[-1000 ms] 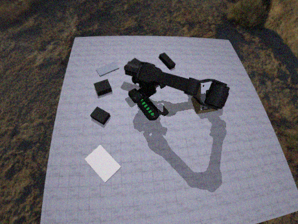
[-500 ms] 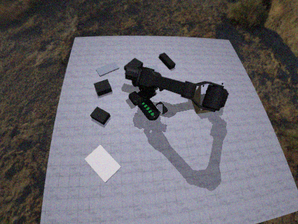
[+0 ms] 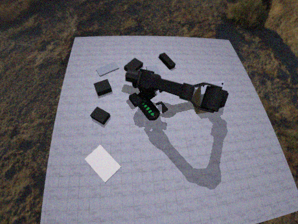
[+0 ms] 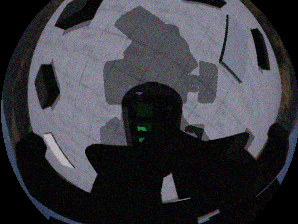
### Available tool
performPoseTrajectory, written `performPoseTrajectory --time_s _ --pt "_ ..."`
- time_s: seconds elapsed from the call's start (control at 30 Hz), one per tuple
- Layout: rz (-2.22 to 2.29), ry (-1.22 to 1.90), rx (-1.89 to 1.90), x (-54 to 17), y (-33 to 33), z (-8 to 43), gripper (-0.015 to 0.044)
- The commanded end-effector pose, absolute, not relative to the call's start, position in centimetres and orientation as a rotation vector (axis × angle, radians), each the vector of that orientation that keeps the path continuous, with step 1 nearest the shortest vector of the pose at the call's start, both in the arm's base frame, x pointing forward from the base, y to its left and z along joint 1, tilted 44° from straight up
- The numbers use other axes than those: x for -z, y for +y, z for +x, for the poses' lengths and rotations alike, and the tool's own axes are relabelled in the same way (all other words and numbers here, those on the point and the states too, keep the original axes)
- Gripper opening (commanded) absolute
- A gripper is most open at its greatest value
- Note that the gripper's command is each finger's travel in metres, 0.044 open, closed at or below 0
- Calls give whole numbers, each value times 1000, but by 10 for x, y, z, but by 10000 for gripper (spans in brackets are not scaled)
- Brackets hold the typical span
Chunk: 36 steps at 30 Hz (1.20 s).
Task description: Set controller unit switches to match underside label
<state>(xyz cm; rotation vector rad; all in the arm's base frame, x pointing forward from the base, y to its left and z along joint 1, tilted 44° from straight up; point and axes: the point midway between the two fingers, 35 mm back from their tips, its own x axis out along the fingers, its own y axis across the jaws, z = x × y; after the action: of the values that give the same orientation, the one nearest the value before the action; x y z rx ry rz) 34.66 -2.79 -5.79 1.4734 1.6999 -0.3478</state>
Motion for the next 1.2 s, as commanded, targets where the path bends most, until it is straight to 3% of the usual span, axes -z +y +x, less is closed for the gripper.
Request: performPoseTrajectory --time_s 0.0,0.4,1.17 --pt "1481 1704 347 58 -26 346 0" --pt "1479 1703 349 26 -57 344 0" --pt "1484 1705 352 1 -36 341 0"
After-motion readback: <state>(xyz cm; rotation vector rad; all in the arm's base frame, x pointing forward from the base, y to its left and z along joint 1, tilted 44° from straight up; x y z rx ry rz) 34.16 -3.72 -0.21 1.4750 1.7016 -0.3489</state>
